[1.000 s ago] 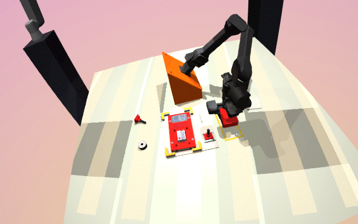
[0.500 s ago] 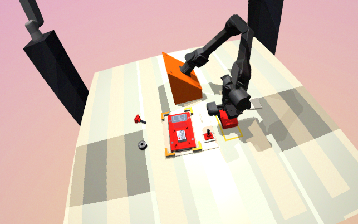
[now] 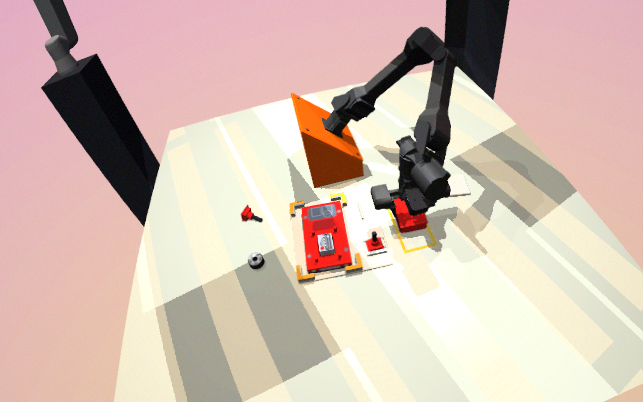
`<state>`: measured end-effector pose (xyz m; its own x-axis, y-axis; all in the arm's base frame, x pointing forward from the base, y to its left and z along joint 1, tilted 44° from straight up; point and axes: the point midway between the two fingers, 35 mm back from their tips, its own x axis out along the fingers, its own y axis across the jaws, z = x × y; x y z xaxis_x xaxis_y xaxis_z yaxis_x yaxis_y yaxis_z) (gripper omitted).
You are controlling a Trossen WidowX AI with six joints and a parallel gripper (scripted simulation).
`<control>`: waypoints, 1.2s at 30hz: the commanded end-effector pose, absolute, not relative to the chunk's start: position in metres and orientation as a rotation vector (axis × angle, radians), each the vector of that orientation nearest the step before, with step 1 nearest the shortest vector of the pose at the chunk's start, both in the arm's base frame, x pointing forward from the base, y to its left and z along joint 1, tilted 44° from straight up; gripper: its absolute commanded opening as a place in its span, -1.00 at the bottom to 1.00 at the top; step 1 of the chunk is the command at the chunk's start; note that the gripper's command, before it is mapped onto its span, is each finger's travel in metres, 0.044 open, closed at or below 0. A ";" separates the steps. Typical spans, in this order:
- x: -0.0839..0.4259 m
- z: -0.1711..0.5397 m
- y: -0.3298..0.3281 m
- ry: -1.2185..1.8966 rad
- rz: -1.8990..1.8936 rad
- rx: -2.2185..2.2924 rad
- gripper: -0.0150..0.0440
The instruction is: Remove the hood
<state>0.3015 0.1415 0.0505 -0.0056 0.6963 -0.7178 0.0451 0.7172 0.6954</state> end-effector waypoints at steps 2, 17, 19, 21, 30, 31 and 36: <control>0.301 0.049 0.143 1.510 0.573 0.642 -0.49; 0.301 0.044 0.149 1.510 0.573 0.642 -0.49; 0.301 0.043 0.149 1.510 0.573 0.642 -0.49; 0.301 0.042 0.150 1.510 0.573 0.642 -0.49; 0.301 0.041 0.151 1.508 0.575 0.639 -0.22; 0.301 0.041 0.151 1.508 0.575 0.639 -0.14; 0.301 0.041 0.151 1.508 0.575 0.639 0.31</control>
